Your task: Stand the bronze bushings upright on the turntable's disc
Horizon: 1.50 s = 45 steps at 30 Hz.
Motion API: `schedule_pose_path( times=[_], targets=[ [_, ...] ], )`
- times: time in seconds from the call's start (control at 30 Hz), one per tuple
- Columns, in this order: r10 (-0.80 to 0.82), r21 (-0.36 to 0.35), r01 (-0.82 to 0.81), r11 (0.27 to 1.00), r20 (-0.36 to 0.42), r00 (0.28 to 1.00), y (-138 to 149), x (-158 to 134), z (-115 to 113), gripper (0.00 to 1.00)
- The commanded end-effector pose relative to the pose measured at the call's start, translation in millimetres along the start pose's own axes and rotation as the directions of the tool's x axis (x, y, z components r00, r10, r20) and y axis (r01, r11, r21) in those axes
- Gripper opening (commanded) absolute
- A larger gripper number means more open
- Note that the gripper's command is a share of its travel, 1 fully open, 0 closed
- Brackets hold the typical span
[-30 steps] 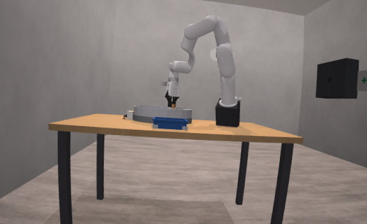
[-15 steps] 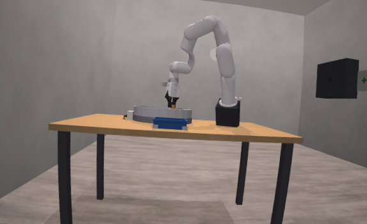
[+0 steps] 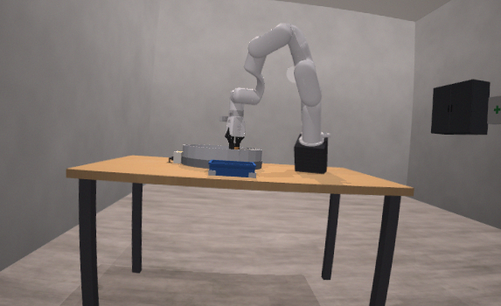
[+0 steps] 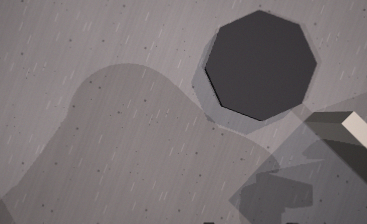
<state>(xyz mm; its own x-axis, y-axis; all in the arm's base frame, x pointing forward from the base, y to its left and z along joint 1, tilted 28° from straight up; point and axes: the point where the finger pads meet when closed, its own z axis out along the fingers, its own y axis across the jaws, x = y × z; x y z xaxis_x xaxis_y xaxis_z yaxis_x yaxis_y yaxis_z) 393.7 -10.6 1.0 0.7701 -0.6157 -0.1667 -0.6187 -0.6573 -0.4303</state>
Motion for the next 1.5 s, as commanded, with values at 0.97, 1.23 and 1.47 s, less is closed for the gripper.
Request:
schedule_pose_path(
  times=[0.97,1.23,1.47],
  targets=[
    [-0.001,0.001,0.001,1.000,-0.002,1.000,-0.7,1.0,19.6,0.00],
    [-0.001,0.001,0.001,1.000,-0.002,1.000,-0.7,1.0,20.2,0.00],
    [-0.001,0.001,0.001,1.000,-0.002,1.000,-0.7,1.0,21.9,0.00]
  ],
)
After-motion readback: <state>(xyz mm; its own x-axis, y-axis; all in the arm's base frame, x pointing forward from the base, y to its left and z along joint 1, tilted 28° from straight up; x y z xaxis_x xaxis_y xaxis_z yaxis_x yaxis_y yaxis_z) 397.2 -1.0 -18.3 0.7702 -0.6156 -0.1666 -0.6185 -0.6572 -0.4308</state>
